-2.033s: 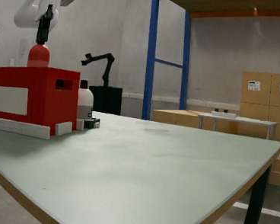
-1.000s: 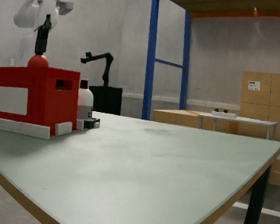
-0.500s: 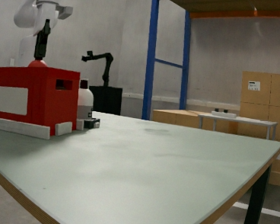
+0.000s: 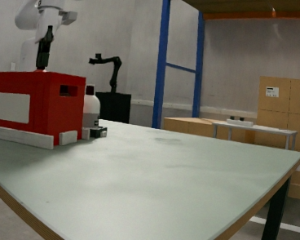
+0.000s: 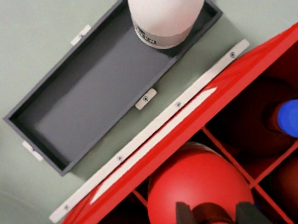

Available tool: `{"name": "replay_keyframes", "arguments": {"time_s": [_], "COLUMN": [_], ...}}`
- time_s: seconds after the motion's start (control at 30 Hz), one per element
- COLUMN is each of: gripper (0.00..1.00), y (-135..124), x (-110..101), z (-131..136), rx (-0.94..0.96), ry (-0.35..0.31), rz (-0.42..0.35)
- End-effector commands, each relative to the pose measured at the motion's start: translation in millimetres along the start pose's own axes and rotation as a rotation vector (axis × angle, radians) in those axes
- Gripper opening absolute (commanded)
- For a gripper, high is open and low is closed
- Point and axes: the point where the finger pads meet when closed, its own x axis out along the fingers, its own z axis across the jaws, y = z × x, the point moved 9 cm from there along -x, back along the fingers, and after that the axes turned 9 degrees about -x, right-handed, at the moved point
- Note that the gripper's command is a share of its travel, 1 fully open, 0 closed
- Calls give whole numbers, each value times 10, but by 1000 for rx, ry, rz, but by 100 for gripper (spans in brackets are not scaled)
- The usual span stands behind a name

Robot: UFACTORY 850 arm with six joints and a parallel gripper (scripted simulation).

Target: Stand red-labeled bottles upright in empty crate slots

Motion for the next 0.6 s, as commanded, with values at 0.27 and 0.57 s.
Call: {"name": "replay_keyframes", "arguments": {"time_s": [0.27,0.57], "gripper": [0,0], "y": [-2,-2], "x": [105,187], "z": [7,7], "rx": [0,0], "ry": [-2,-2], "rz": [0,0]}}
